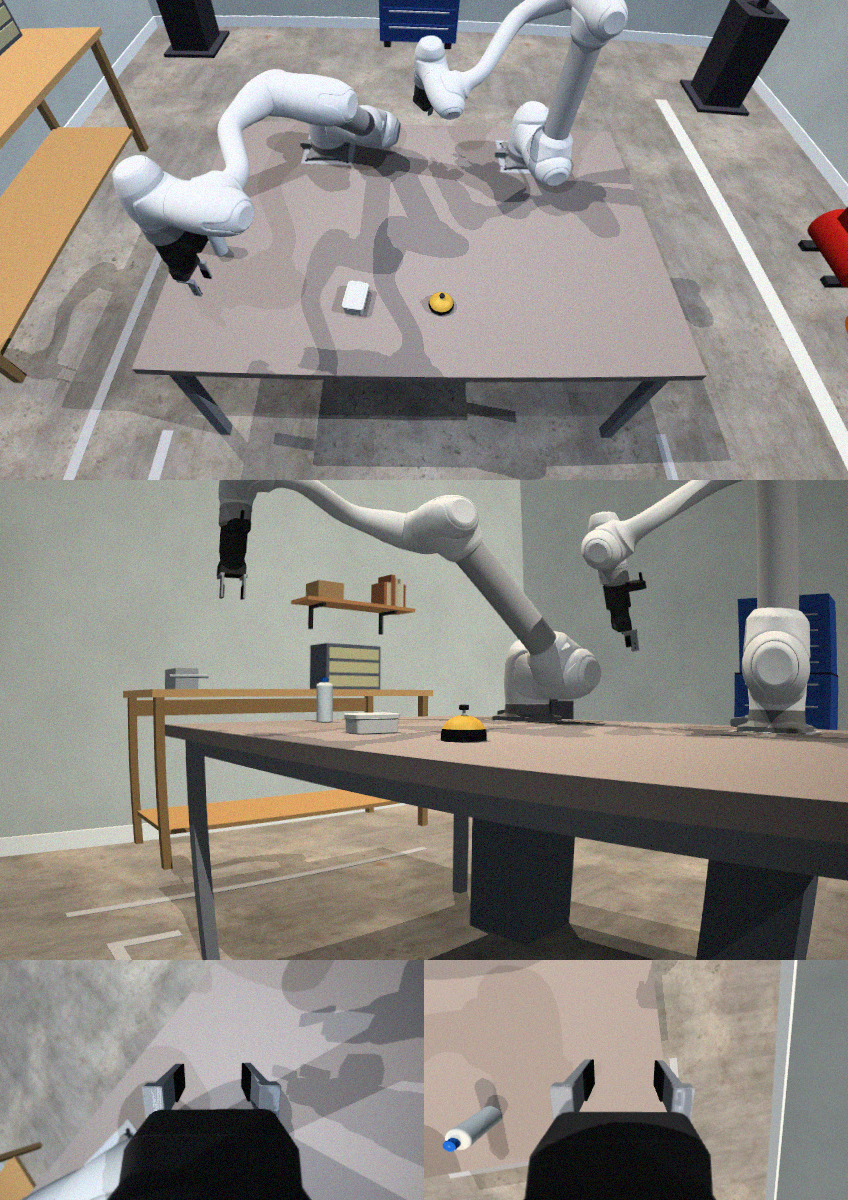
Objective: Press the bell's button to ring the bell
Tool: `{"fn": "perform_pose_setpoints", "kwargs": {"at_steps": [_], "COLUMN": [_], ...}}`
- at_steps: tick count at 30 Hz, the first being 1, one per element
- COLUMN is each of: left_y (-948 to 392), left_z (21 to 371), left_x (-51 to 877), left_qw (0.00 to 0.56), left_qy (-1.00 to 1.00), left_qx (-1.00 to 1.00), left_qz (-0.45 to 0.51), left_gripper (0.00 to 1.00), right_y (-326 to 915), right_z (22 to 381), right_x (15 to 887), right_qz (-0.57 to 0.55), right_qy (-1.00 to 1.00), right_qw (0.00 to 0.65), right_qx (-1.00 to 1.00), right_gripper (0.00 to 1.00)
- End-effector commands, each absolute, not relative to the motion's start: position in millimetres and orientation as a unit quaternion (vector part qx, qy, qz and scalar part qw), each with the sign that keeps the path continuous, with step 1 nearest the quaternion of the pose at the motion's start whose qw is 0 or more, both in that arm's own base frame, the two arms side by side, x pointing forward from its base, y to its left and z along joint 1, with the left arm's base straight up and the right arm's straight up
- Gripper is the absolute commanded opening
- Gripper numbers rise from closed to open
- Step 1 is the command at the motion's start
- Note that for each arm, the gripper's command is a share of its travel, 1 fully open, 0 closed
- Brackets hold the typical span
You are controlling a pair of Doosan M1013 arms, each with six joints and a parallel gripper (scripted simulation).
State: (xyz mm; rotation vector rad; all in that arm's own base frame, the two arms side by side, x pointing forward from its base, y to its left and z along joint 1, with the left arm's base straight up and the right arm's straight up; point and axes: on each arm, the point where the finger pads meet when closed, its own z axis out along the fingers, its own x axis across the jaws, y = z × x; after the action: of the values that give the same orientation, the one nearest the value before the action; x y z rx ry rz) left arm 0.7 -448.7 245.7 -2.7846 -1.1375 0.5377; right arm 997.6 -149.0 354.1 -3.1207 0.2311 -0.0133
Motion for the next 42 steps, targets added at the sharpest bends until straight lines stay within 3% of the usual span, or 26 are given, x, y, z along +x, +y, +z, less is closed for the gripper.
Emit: {"fn": "perform_pose_setpoints", "kwargs": {"at_steps": [1, 21, 22, 42], "left_y": [-449, -449, -449, -449], "left_z": [246, 246, 246, 246], "left_x": [1, 1, 1, 1], "left_qw": [0.042, 0.042, 0.042, 0.042], "left_qy": [-0.372, -0.372, -0.372, -0.372], "left_qx": [-0.911, -0.911, -0.911, -0.911], "left_qz": [0.176, 0.176, 0.176, 0.176], "left_gripper": [1.00, 1.00, 1.00, 1.00], "right_y": [-193, -418, -443, -484], "right_z": [359, 367, 367, 342], "right_x": [970, 721, 673, 332], "right_qz": [0.002, 0.054, 0.057, 0.062], "right_qy": [0.070, 0.035, 0.031, -0.005], "right_qw": [0.007, 0.044, 0.050, 0.131], "right_qx": [-0.998, -0.997, -0.997, -0.989], "right_gripper": [1.00, 1.00, 1.00, 1.00]}}
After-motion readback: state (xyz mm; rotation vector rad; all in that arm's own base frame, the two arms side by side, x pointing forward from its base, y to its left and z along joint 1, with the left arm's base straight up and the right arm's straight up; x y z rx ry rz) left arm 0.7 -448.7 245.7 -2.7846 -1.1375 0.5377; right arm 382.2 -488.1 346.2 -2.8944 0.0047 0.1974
